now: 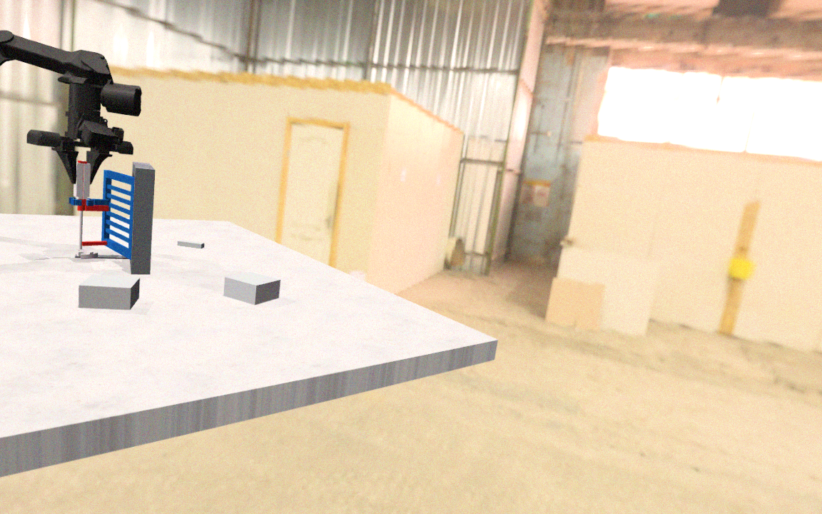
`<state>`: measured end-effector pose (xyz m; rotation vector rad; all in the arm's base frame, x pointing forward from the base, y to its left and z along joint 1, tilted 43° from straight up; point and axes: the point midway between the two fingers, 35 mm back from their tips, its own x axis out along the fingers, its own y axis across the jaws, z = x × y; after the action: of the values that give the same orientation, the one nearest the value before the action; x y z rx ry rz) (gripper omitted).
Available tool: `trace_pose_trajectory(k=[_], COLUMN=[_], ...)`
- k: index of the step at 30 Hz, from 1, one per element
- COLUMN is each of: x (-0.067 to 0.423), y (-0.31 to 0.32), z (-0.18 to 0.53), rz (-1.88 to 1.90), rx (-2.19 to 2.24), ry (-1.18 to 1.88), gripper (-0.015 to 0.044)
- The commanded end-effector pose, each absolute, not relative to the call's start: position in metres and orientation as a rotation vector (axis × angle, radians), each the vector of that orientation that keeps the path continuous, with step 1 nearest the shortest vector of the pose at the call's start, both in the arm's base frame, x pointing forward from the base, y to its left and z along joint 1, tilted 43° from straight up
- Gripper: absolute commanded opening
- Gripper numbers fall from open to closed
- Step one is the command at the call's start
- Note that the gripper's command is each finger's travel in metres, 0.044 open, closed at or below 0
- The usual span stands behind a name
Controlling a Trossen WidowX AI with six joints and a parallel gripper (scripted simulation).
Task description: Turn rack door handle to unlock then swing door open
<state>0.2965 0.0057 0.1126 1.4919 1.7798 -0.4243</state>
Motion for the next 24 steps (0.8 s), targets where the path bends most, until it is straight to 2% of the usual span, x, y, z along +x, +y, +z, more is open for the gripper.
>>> trace_pose_trajectory(k=[1,24], x=[0.29,0.257], y=[0.002,-0.022], z=[0.109,0.087], rz=[-0.334,-0.048], rx=[1.419,1.186], ry=[1.763,1.728], gripper=[0.0026,0.0026])
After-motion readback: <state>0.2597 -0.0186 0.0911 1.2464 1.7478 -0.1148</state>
